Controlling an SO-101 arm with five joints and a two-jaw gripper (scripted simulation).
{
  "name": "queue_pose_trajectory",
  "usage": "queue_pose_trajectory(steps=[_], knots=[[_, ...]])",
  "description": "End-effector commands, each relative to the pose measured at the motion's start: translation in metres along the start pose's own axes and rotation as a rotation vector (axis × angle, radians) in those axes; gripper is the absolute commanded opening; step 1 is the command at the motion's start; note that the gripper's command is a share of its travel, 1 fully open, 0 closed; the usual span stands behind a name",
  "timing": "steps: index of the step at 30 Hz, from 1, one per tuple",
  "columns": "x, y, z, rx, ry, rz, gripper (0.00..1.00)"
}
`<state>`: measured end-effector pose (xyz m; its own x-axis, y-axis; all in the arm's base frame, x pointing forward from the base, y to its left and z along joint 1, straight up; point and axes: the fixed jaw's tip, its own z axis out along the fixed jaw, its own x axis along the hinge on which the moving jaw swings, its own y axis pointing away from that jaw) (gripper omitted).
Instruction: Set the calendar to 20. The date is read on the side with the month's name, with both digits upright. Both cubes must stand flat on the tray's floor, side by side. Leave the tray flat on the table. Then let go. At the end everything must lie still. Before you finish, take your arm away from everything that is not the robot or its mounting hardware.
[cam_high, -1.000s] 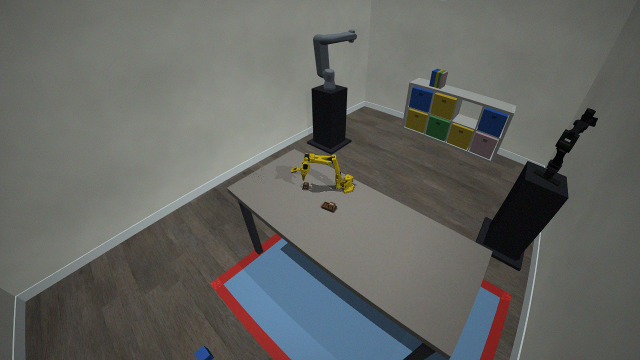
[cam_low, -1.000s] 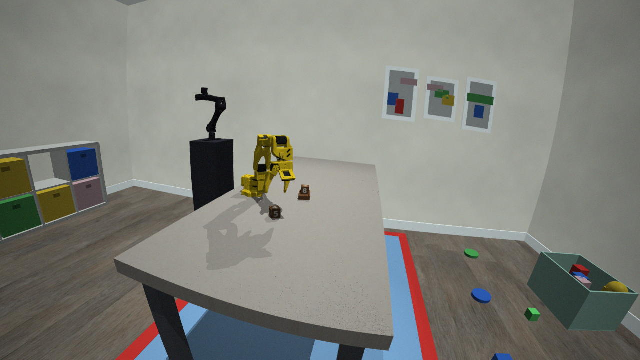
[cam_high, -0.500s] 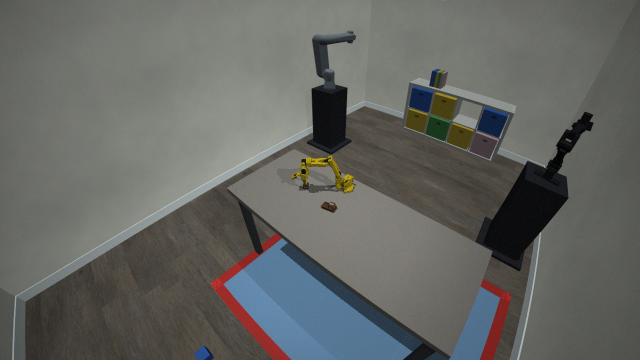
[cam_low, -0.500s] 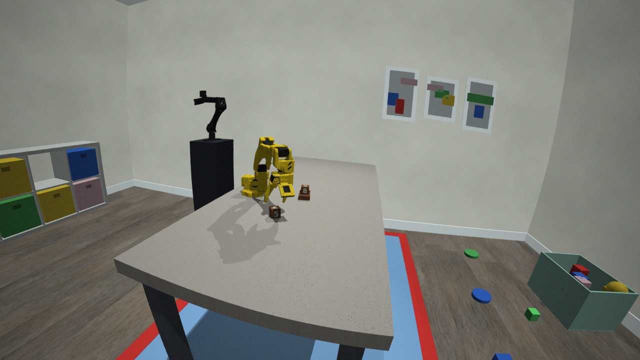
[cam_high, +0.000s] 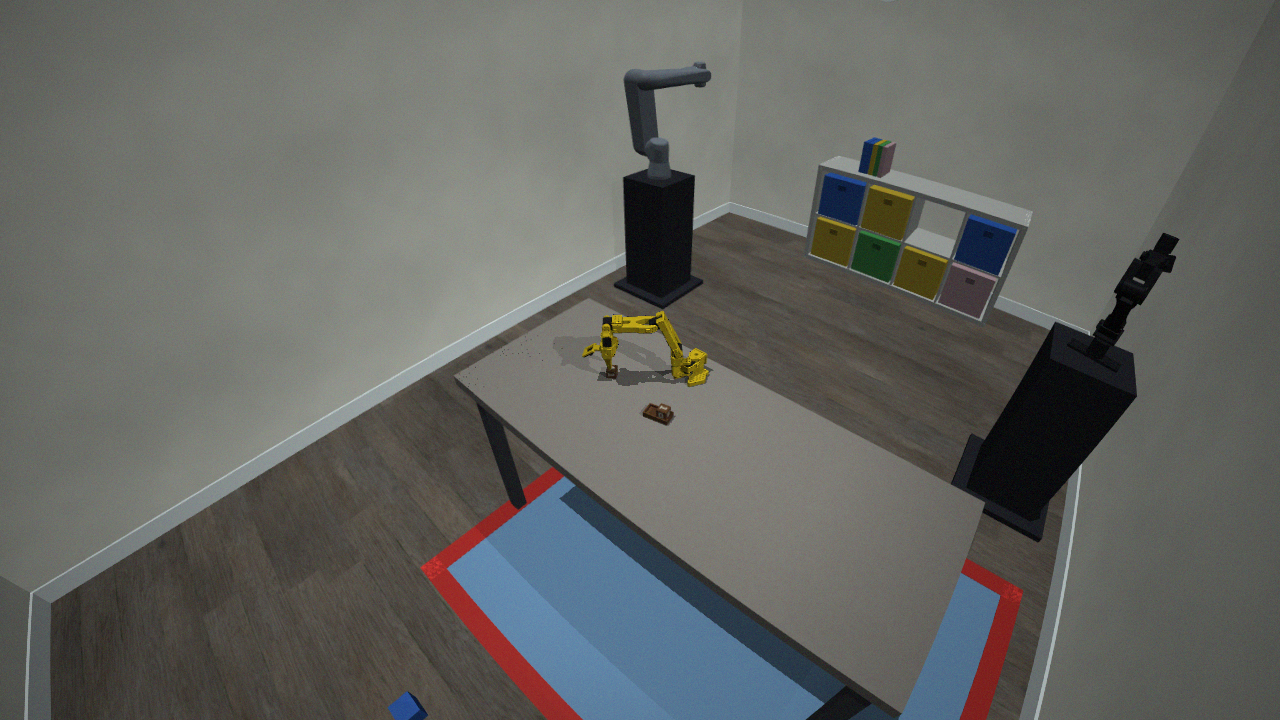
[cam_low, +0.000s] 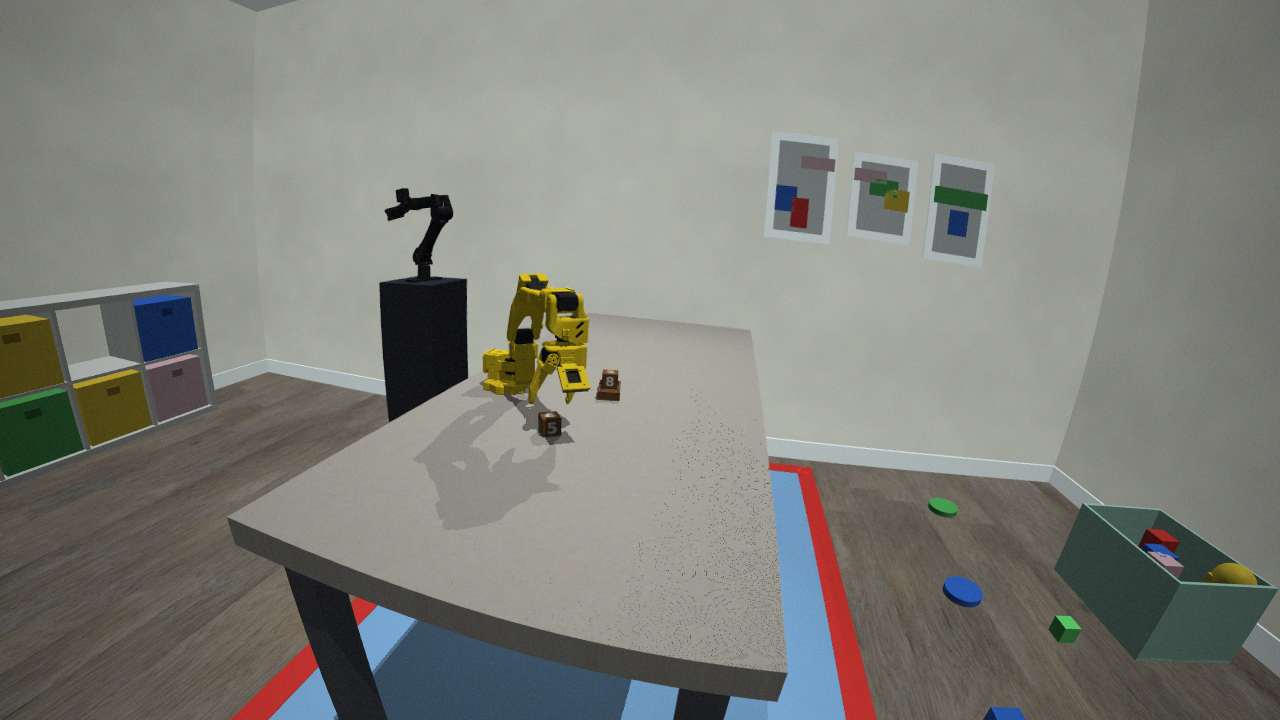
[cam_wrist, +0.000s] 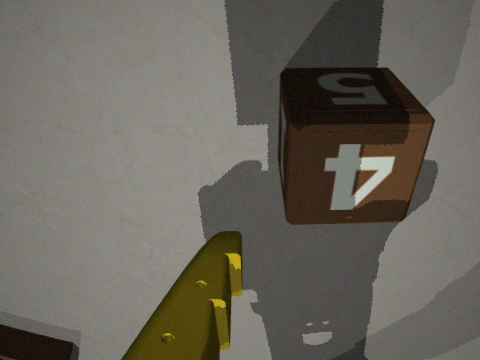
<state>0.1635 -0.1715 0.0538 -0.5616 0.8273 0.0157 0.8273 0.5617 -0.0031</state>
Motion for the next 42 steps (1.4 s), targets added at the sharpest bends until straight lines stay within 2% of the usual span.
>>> queue_pose_trajectory(steps=[1, 16, 31, 42], knots=[[-0.005, 0.004, -0.013, -0.010, -0.061, -0.004, 0.35], [-0.007, 0.004, -0.004, -0.010, -0.061, -0.004, 0.35], [-0.008, 0.004, 0.019, -0.010, -0.061, -0.004, 0.35], [-0.008, 0.004, 0.027, -0.010, -0.061, -0.004, 0.35]])
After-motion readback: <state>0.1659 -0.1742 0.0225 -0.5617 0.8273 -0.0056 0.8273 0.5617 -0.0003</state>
